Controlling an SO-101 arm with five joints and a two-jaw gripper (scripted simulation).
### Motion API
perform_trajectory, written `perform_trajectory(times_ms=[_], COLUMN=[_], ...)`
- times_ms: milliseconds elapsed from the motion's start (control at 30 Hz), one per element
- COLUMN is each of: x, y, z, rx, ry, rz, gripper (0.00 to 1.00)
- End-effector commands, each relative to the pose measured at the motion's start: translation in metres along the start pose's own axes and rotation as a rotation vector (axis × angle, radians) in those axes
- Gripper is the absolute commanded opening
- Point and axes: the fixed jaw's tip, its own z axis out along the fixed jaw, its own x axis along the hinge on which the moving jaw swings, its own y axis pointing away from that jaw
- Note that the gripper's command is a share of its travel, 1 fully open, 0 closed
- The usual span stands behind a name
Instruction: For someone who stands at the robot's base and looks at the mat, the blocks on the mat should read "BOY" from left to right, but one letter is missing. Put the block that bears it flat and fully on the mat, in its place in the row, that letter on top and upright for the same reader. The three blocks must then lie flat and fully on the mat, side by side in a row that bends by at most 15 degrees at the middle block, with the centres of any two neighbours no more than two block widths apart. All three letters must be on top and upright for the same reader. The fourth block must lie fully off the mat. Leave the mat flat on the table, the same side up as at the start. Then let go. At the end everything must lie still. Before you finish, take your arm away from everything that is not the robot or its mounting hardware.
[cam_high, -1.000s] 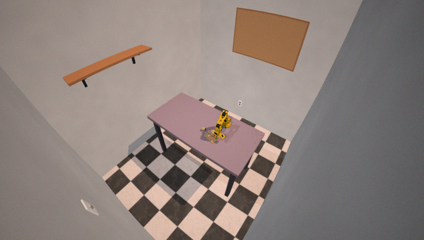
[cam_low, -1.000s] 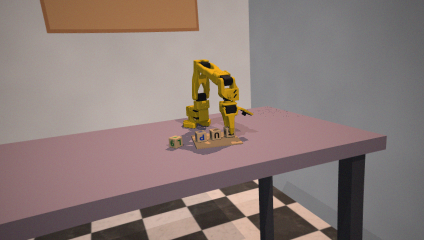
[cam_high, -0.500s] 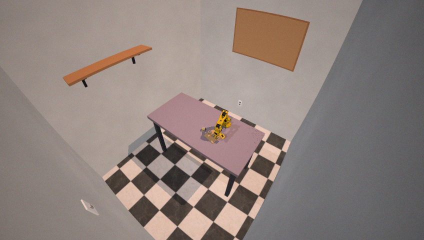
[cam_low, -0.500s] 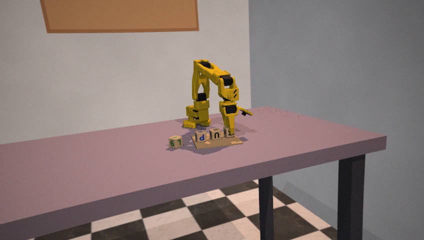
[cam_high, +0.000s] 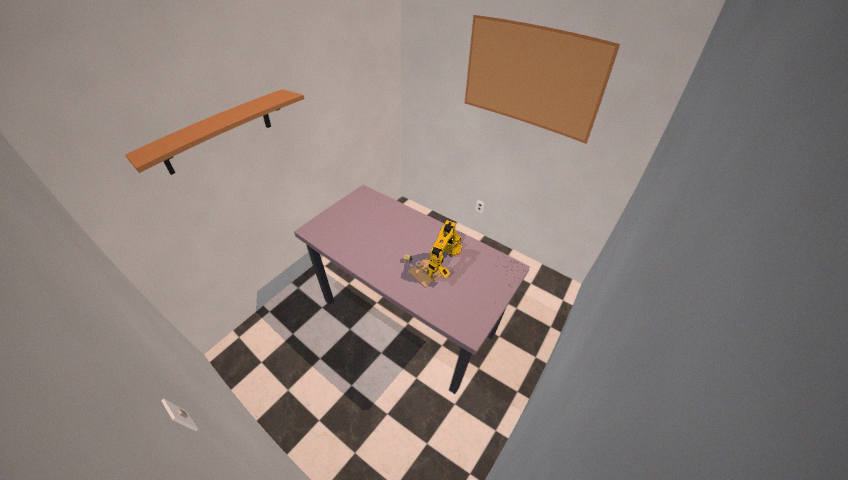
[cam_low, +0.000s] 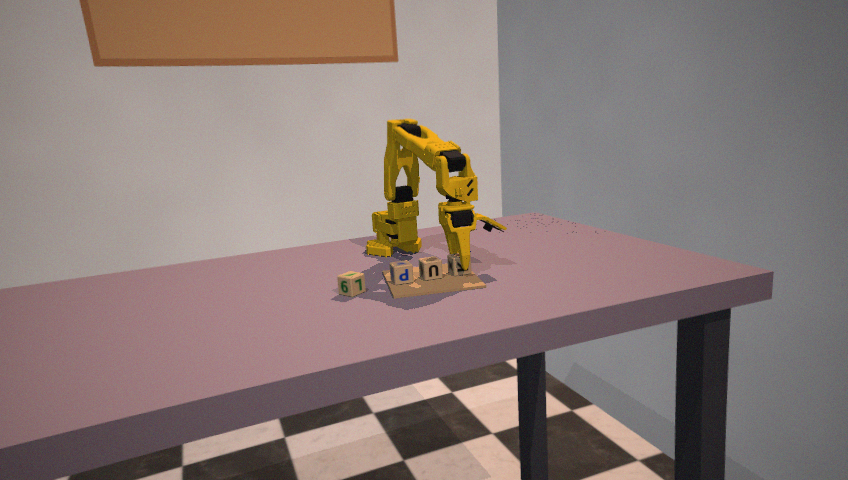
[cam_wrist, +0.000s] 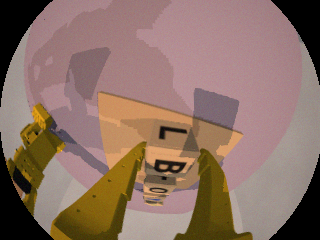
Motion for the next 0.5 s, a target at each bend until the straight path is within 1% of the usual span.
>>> perform_trajectory(times_ms=[0, 233, 467], x=[-0.0025, -0.0025, -0.0025], y=[-0.0070, -0.0070, -0.0070], z=[-0.0082, -0.0082, -0.0082], rx=[0.053, 0.053, 0.053], ry=[-0.015, -0.015, -0.015], rz=[0.001, 0.001, 0.001], gripper=[0.28, 0.34, 0.36])
